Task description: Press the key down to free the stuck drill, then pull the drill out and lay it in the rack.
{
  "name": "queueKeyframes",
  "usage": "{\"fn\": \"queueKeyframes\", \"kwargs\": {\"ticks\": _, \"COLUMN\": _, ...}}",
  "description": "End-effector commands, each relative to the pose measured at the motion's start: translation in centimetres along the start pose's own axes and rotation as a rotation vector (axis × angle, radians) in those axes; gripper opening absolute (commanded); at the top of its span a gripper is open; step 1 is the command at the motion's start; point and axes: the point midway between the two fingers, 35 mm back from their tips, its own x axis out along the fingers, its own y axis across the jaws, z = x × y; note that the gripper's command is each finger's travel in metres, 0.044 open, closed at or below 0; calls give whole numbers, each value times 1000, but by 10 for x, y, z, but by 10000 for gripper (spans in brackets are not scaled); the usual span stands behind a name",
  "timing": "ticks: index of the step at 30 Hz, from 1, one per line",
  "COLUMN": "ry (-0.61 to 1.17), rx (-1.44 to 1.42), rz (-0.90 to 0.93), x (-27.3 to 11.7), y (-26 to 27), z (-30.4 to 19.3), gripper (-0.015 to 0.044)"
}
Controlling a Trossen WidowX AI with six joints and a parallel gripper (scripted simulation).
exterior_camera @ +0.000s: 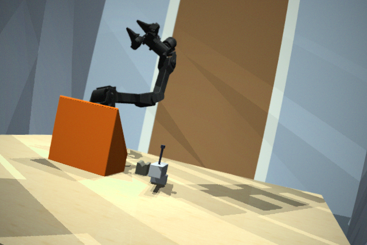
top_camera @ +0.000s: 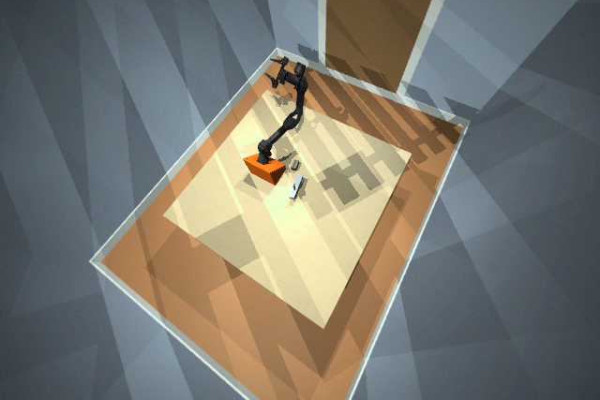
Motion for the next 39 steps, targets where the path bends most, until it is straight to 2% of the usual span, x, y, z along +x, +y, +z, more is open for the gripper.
{"fn": "queueKeyframes", "kwargs": {"ticks": 1, "ry": 0, "rx": 0, "rz": 0, "x": 0, "y": 0, "z": 0, "gripper": 374}}
{"fn": "queueKeyframes", "kwargs": {"ticks": 10, "ry": -16, "rx": 0, "rz": 8, "x": 4, "y": 1, "z": 4, "gripper": 137}}
{"fn": "queueKeyframes", "kwargs": {"ticks": 15, "ry": -189, "rx": 3, "rz": 95, "x": 39, "y": 20, "z": 56, "gripper": 6}}
{"fn": "queueKeyframes", "kwargs": {"ticks": 20, "ry": -414, "rx": 8, "rz": 229, "x": 66, "y": 51, "z": 132, "gripper": 0}}
{"fn": "queueKeyframes", "kwargs": {"ticks": 25, "ry": -620, "rx": 14, "rz": 380, "x": 69, "y": 89, "z": 205, "gripper": 0}}
{"fn": "queueKeyframes", "kwargs": {"ticks": 33, "ry": -832, "rx": 10, "rz": 588, "x": 44, "y": 139, "z": 281, "gripper": 0}}
{"fn": "queueKeyframes", "kwargs": {"ticks": 39, "ry": -1010, "rx": -71, "rz": 796, "x": 4, "y": 194, "z": 347, "gripper": 0}}
